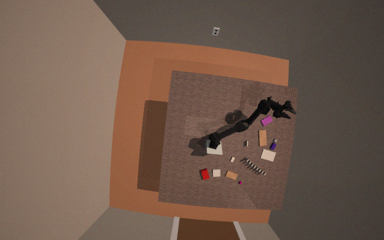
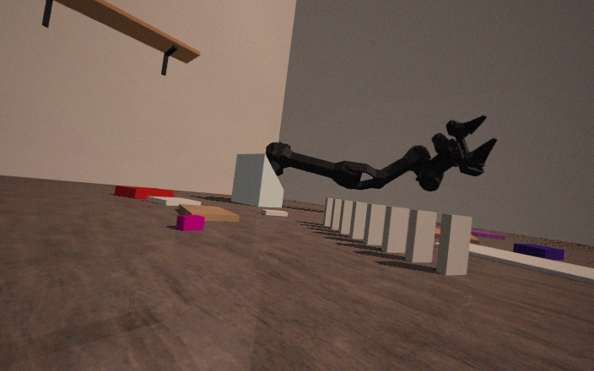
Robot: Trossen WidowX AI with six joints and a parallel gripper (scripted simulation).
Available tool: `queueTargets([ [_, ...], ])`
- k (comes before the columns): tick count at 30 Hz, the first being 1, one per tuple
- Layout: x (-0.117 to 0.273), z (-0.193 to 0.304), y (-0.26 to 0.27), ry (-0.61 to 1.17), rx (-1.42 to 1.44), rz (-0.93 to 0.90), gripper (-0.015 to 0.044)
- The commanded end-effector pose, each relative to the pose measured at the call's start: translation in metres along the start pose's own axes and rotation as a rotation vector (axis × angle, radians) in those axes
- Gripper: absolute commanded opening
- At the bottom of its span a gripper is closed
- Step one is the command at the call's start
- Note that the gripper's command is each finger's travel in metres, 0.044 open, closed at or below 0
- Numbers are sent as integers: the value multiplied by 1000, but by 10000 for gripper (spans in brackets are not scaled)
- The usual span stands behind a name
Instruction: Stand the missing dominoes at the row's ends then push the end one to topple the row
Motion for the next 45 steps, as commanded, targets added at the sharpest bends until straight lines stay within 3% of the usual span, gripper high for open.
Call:
queueTargets([
  [1,1,1,1,5,-9,2,426],
  [15,111,55,152,394,-562,62,440],
  [27,194,2,339,669,-1074,92,440],
  [38,186,-120,470,750,-1550,86,440],
  [45,156,-187,507,752,-1741,103,440],
])
Point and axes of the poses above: the point midway between the two fingers, 35 mm back from their tips, its own x axis back along the fingers, its own y axis across the jaws, z = x × y, the point moved 1 cm from there along x, back along the fingers, and after that the axes turned 4 degrees about -x, right-handed, at the moved point
